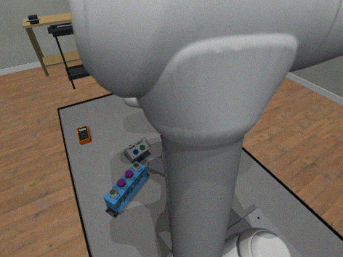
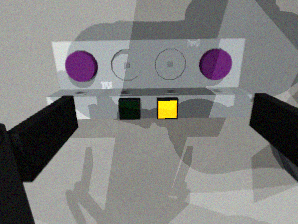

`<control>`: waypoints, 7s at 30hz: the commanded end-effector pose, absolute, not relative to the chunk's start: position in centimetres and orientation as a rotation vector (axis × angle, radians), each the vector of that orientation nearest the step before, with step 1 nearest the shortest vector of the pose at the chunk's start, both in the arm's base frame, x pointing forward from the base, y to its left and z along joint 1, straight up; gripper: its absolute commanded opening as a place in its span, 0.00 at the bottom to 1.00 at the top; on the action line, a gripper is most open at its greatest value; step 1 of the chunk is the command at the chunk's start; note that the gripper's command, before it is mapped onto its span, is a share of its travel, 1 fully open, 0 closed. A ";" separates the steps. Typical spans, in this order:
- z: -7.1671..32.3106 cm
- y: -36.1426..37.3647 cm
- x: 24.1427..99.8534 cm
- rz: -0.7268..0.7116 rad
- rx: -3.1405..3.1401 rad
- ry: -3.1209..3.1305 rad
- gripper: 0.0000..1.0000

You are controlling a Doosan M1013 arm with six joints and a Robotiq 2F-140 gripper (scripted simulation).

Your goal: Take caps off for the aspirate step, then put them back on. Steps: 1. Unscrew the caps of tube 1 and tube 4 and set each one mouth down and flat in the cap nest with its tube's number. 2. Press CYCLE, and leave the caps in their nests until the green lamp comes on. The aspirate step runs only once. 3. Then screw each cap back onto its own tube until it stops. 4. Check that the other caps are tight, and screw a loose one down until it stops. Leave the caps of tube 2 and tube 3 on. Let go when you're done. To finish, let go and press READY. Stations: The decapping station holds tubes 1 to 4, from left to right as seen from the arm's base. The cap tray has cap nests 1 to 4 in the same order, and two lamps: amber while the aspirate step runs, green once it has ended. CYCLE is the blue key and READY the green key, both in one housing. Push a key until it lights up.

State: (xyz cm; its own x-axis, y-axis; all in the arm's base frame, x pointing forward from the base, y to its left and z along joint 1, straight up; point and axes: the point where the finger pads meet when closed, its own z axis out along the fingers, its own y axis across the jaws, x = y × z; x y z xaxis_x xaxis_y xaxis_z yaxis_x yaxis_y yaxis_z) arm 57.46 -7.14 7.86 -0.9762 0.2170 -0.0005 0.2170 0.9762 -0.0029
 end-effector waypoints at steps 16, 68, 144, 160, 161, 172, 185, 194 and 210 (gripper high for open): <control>7.9 -7.5 57.4 -0.003 0.342 3.121 1.00; 7.9 -7.5 57.4 -0.003 0.342 3.121 1.00; 7.9 -7.5 57.4 -0.003 0.342 3.121 1.00; 7.9 -7.5 57.4 -0.003 0.342 3.121 1.00; 7.9 -7.5 57.4 -0.003 0.342 3.121 1.00; 7.9 -7.5 57.4 -0.003 0.342 3.121 1.00; 10.9 -4.7 57.0 -0.003 0.342 3.121 0.36; 15.7 -0.2 56.4 -0.002 0.342 3.121 0.36; 11.7 -0.2 56.5 -0.003 0.342 3.121 0.36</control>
